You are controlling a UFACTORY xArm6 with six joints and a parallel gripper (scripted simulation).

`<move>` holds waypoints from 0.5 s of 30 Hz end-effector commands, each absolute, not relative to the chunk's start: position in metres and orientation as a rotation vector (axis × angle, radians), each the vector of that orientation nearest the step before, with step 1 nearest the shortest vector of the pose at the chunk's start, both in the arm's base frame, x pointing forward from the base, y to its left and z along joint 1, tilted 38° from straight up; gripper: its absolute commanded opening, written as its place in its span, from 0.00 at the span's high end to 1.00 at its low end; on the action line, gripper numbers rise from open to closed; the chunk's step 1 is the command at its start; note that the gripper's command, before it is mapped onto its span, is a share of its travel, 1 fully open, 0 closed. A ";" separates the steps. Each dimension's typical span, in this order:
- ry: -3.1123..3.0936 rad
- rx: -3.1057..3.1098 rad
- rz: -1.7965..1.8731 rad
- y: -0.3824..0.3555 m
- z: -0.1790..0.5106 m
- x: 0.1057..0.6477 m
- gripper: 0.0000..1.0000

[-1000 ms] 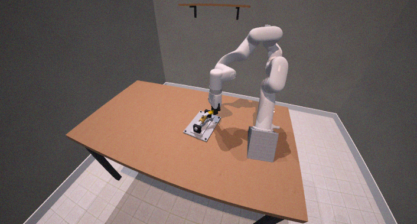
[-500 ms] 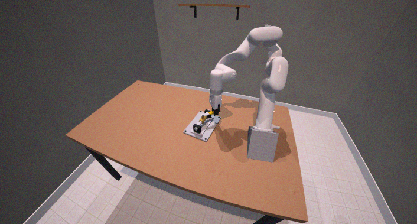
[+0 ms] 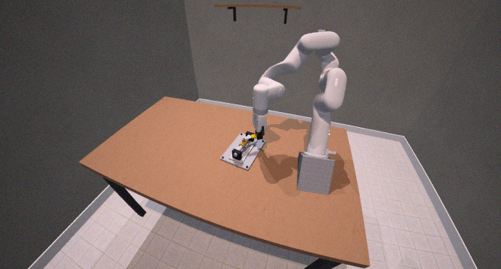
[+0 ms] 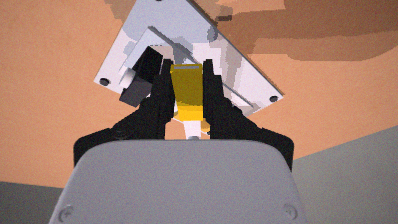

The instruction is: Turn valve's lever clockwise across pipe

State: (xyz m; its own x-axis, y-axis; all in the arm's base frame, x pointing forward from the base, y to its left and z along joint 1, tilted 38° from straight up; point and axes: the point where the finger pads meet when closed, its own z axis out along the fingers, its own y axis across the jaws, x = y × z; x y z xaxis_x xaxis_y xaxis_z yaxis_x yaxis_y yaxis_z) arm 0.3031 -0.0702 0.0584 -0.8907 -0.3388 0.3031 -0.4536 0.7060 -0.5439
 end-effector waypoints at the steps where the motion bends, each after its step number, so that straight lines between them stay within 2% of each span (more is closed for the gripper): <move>1: -2.748 0.614 0.941 -0.066 0.056 0.302 1.00; 15: -2.797 0.493 0.959 -0.061 0.052 0.298 1.00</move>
